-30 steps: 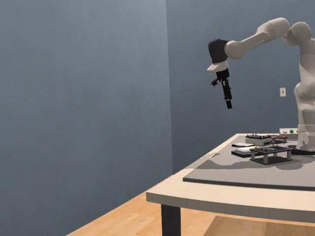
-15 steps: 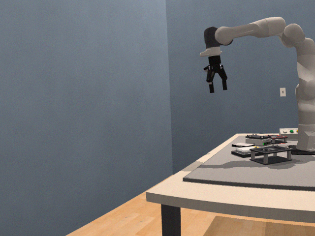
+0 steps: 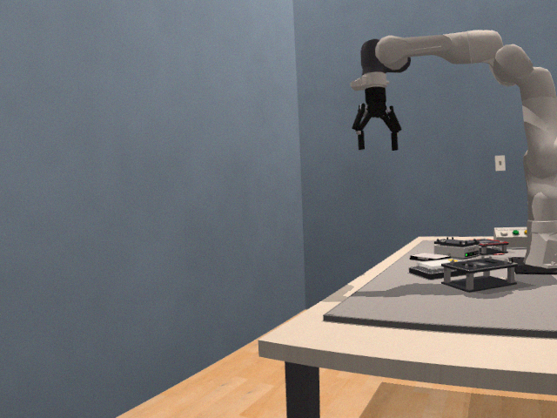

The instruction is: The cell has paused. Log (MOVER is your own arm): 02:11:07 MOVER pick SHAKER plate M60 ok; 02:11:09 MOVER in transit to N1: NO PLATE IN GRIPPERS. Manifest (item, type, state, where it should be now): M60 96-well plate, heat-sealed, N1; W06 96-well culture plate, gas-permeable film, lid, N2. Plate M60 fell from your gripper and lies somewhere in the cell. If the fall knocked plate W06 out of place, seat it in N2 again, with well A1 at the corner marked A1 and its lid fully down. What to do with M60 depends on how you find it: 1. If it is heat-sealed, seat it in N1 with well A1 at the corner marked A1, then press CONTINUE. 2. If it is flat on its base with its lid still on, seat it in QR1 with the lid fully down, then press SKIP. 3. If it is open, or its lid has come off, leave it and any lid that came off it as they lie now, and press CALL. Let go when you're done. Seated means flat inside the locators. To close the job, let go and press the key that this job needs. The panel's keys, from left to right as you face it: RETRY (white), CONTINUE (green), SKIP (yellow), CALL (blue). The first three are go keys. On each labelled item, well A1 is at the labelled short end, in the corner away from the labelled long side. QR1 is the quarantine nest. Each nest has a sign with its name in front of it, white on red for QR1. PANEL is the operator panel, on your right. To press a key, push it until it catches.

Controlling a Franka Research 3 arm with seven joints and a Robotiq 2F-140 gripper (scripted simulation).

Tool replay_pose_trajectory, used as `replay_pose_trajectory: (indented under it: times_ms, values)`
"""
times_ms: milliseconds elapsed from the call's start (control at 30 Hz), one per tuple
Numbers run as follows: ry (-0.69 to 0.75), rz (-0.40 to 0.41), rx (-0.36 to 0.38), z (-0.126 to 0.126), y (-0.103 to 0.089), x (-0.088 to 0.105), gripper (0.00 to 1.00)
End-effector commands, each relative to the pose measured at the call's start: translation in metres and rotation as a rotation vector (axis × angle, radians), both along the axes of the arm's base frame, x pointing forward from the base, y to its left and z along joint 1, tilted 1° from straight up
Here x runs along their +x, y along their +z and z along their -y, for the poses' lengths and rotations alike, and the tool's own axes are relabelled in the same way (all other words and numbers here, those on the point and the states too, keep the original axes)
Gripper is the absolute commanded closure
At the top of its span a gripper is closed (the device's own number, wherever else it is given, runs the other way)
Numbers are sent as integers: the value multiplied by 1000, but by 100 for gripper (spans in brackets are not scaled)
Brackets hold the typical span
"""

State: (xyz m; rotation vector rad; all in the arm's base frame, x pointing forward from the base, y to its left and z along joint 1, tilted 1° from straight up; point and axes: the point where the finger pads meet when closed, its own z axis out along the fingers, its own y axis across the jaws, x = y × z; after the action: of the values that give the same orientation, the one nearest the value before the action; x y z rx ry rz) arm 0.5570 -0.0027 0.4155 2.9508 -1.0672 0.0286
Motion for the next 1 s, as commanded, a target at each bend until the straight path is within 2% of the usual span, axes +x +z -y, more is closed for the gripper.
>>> replay_pose_trajectory:
  times_ms: [0,533,733,967]
  values:
    - [-91,-16,10,-3,-3,-2,0]
    - [-60,-15,7,2,-12,-5,0]
    - [-7,-14,2,11,-29,-11,0]
    - [91,-14,-5,25,-61,-24,0]
